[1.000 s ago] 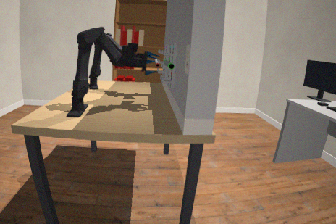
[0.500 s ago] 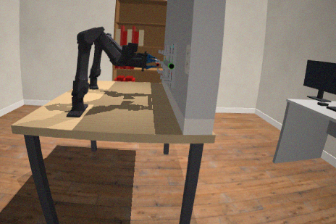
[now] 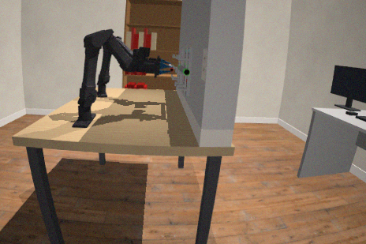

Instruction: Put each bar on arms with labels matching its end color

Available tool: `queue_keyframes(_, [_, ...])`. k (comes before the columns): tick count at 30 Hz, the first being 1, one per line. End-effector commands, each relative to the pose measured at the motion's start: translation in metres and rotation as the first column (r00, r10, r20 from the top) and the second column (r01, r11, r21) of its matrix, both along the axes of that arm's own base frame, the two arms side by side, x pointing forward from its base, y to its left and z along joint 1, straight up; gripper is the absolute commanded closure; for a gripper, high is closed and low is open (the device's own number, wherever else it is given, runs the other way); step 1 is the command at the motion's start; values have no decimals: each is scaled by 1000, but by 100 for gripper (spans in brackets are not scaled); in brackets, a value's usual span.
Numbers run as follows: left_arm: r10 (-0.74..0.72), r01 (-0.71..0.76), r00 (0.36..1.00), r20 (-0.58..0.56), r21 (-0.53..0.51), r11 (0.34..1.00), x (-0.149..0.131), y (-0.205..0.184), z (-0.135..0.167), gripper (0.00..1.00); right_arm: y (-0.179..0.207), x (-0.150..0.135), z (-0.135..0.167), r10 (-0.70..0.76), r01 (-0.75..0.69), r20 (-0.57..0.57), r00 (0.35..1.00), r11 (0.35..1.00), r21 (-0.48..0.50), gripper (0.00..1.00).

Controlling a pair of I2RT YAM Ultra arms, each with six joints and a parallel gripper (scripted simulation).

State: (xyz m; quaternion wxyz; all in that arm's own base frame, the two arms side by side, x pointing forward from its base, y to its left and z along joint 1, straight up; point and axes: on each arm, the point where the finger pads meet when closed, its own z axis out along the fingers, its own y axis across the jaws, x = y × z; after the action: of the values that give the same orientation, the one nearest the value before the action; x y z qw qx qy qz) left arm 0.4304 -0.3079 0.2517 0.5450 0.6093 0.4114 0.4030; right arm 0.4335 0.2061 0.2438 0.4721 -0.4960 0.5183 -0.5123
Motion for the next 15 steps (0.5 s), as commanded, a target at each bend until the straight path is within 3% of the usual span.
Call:
queue_keyframes(1, [4, 0, 998, 61, -71, 997, 1, 0, 16, 77, -3, 2, 21, -4, 4, 31, 1000, 1000, 18, 100])
queue_keyframes(6, [4, 0, 998, 61, -71, 997, 1, 1, 1, 66, -3, 2, 21, -4, 4, 31, 1000, 1000, 18, 100])
queue_keyframes(8, [4, 0, 998, 61, -71, 997, 1, 1, 1, 66, -3, 2, 21, -4, 4, 31, 1000, 1000, 18, 100])
queue_keyframes(15, [4, 0, 998, 61, -73, 997, 1, 1, 2, 51, -3, 2, 22, -5, 4, 31, 1000, 1000, 18, 100])
